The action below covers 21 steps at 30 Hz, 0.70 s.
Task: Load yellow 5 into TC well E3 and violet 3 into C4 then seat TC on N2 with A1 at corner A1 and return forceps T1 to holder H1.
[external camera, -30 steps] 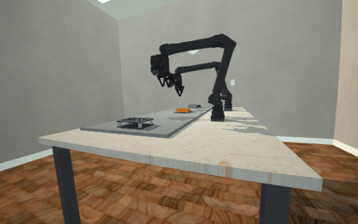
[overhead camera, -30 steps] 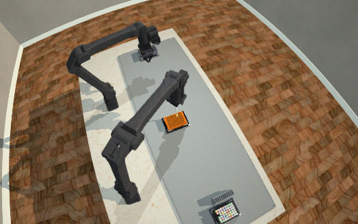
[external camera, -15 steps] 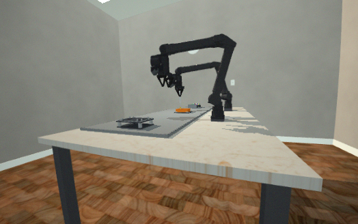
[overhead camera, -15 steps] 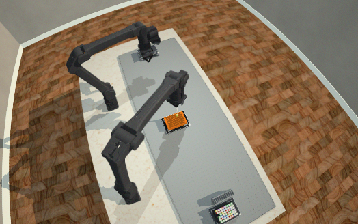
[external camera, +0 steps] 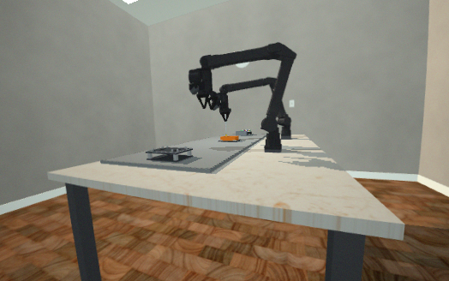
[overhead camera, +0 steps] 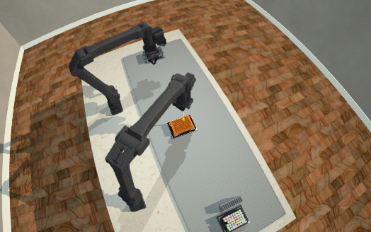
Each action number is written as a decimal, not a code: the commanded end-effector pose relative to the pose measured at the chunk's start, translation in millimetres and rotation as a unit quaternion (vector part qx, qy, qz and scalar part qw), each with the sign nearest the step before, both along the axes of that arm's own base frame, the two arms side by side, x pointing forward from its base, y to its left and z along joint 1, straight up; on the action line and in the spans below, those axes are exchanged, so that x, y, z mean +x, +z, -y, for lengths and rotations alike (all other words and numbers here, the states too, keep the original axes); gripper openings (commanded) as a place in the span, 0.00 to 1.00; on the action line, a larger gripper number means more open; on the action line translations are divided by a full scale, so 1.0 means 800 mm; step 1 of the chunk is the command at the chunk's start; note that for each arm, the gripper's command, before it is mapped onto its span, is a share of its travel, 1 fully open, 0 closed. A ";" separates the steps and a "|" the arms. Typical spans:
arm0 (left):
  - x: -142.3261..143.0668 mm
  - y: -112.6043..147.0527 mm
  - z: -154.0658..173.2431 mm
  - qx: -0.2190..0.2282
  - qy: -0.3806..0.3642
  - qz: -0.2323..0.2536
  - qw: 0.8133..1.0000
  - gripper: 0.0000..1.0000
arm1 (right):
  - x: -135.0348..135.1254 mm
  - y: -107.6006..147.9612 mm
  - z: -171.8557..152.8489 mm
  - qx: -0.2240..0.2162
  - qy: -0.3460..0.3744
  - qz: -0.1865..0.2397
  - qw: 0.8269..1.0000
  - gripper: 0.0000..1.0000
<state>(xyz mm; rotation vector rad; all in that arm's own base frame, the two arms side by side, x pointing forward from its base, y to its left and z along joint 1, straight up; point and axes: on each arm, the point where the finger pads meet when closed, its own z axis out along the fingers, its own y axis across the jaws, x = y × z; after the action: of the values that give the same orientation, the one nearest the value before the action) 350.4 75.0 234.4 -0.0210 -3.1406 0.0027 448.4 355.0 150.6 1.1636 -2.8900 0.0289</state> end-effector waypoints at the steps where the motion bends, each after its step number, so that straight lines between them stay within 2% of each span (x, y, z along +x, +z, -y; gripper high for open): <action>1: 0.011 0.017 -0.002 0.005 0.000 0.018 1.000 1.00 | 0.011 0.010 0.002 0.012 0.000 0.012 1.000 0.07; 21: 0.011 0.017 -0.002 0.005 0.000 0.018 1.000 1.00 | 0.009 -0.005 0.004 0.006 0.000 0.005 1.000 0.07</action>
<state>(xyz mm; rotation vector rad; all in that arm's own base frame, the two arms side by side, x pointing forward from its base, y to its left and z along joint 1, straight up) 350.4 75.0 234.4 -0.0210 -3.1406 0.0027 448.4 355.1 148.0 1.1644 -2.8922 0.0277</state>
